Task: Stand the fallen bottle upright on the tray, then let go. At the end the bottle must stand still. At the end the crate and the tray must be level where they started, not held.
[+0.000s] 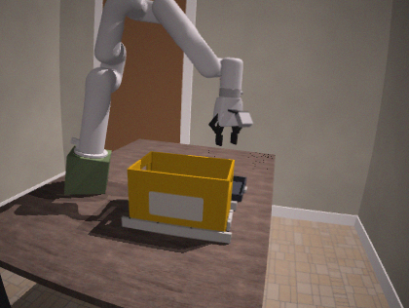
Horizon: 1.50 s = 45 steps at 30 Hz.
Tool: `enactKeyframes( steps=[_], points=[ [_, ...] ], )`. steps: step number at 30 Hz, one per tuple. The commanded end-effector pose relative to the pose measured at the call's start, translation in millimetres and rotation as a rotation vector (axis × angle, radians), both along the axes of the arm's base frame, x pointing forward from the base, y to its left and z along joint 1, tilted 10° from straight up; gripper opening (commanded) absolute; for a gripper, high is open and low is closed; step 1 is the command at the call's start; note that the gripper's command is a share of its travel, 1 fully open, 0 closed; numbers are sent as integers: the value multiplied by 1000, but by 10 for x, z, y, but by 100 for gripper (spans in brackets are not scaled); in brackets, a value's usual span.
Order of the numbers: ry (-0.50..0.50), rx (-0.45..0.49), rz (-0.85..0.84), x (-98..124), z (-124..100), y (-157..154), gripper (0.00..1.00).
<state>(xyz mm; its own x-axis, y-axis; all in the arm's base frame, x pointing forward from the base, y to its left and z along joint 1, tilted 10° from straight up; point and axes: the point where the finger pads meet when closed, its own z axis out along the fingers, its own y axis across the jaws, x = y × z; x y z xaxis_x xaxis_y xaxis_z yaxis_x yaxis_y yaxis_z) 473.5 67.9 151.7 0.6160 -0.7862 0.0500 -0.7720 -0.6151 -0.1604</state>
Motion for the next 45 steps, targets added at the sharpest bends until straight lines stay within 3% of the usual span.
enactKeyframes(
  steps=[1,22,35,45],
  points=[
    [-4,1,0,12,18,1,65],
    [-4,1,0,26,-64,6,65],
    [-4,1,0,73,-348,24,65],
    [-4,1,0,133,-710,47,65]
  ],
)
